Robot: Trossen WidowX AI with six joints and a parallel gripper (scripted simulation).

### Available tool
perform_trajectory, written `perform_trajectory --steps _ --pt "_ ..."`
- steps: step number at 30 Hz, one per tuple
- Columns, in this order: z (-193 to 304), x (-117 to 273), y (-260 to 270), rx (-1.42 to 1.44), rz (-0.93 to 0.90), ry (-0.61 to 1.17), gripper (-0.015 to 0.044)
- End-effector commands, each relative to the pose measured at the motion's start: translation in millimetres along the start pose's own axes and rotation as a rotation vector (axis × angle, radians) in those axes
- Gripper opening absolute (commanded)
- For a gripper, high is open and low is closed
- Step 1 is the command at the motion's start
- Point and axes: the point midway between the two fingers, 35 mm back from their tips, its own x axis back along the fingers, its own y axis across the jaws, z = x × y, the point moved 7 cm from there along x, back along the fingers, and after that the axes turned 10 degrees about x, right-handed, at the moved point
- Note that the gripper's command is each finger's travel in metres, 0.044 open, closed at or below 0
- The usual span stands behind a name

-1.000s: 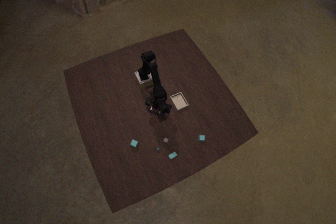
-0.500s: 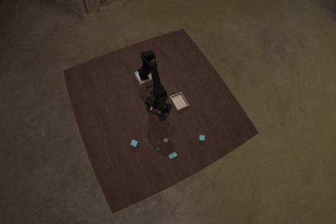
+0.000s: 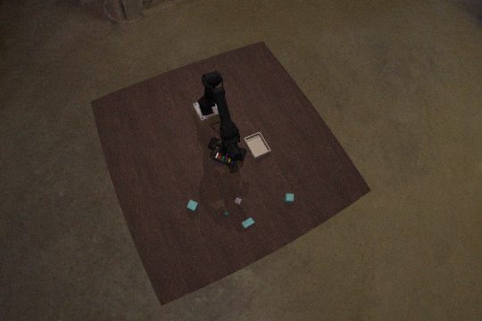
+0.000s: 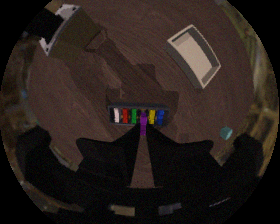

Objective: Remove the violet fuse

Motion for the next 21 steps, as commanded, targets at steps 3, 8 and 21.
perform_trajectory --steps 3,8,21 --pt "0.4 8.6 -0.5 -0.003 0.004 0.001 0.0000" --pt "0.4 16.8 -0.4 -0.003 0.004 0.001 0.0000" --pt "-14.8 23.3 -32.2 -0.003 0.007 -0.001 0.0000"
